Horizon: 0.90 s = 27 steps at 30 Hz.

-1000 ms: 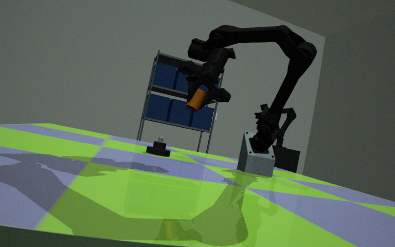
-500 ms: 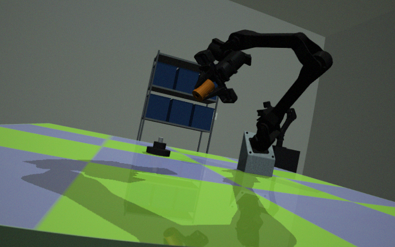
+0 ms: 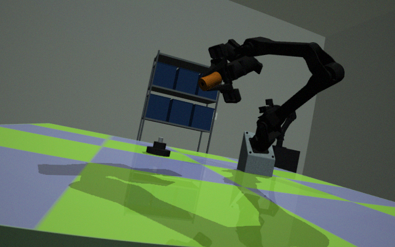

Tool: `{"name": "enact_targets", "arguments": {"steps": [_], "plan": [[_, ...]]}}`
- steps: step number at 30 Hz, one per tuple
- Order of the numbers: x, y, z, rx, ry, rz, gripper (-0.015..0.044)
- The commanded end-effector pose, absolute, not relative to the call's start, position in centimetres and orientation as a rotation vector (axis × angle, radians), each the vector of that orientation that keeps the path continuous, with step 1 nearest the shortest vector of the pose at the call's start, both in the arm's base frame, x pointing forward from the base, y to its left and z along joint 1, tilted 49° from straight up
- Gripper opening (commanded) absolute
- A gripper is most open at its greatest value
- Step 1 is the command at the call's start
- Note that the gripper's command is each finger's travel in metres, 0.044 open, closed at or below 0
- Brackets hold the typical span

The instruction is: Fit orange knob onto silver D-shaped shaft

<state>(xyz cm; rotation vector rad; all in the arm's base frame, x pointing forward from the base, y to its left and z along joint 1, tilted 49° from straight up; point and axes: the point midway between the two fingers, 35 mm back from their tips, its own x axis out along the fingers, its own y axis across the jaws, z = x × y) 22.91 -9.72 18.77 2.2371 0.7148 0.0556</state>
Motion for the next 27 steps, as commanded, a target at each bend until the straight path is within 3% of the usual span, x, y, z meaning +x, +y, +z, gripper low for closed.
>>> {"name": "enact_targets", "arguments": {"steps": [1,27], "plan": [[22.79,-9.77,19.07,2.245,0.691,0.072,0.0000],[22.33,-10.14,18.46,2.273,0.605,0.094,0.0000]]}}
